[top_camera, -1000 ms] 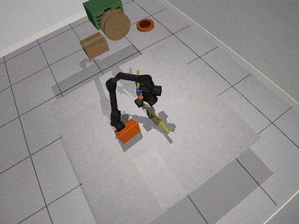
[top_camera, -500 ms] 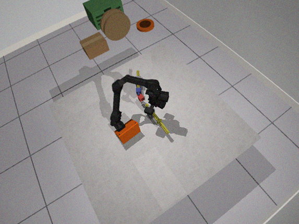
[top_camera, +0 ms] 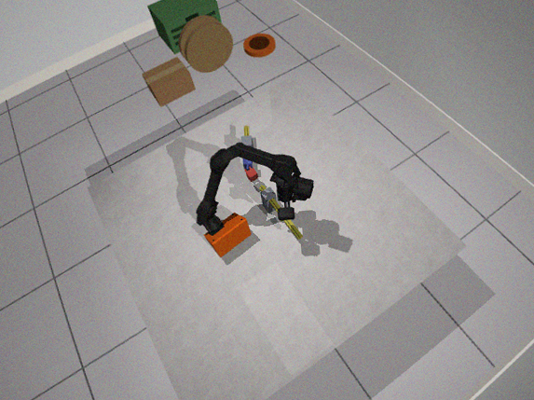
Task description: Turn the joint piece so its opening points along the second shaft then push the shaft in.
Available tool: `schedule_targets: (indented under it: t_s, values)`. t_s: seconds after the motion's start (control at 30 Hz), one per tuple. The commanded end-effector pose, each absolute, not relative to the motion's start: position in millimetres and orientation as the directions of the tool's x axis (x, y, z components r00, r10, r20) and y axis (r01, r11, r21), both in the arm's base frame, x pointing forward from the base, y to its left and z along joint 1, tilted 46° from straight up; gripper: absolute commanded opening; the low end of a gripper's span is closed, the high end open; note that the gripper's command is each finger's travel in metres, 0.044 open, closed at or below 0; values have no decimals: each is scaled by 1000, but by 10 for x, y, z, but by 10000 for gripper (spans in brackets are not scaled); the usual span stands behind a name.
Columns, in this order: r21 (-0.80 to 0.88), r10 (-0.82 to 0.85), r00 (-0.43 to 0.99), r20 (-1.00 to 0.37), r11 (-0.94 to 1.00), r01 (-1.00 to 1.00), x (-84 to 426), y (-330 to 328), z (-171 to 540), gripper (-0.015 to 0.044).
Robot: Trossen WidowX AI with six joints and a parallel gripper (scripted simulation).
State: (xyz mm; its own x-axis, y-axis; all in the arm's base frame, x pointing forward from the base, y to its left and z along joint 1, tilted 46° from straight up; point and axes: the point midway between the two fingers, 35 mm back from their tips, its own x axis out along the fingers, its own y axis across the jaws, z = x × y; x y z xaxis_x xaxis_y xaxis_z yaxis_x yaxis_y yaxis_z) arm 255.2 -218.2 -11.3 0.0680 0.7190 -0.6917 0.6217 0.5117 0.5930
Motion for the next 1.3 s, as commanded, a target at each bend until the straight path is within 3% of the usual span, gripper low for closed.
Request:
schedule_targets:
  t_s: [0.0, 0.37, 0.63, 1.27]
  values:
    - [642, 711, 69, -700, 584, 497, 2498, -2336, -274, 440]
    - [702, 702, 69, -709, 694, 158, 2332, -2635, -666, 440]
    - [703, 701, 69, -710, 698, 136, 2320, -2651, -691, 440]
    - [537, 709, 22, -705, 514, 669, 2372, -2475, -884, 440]
